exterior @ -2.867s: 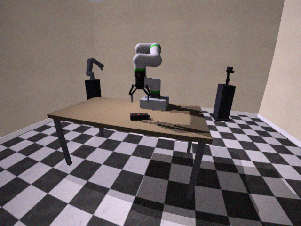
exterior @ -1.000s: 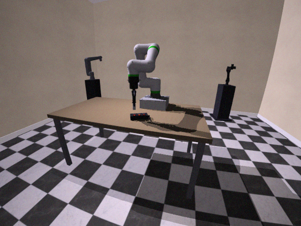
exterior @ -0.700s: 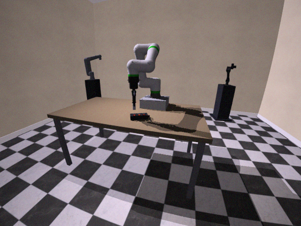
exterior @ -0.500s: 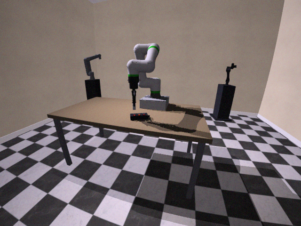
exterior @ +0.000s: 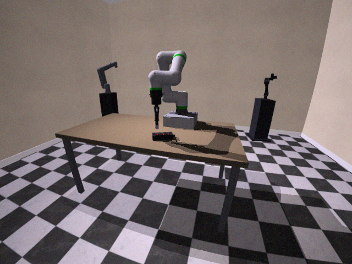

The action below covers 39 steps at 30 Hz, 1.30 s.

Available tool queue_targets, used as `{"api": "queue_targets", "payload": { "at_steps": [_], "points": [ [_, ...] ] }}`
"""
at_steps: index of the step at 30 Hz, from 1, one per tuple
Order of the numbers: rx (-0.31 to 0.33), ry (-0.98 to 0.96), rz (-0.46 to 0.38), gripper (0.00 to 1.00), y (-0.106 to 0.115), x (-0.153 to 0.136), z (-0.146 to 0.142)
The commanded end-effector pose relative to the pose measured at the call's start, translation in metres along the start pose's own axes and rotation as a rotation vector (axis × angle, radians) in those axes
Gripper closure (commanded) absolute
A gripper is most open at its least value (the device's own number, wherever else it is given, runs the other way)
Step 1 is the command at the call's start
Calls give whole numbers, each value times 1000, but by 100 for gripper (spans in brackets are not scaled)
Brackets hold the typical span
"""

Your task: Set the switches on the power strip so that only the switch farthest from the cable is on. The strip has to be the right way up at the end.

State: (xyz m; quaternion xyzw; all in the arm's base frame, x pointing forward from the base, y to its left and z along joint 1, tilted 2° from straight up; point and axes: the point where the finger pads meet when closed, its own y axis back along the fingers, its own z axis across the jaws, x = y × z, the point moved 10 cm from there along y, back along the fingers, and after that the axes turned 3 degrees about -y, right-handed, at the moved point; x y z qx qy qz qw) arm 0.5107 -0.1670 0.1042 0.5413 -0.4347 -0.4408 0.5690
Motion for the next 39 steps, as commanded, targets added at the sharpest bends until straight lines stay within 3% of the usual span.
{"api": "queue_targets", "payload": {
  "at_steps": [1, 39],
  "points": [
    [0, 0, 0, 100, -3, 0, 0],
    [0, 0, 0, 100, -38, 1, 0]
  ]
}}
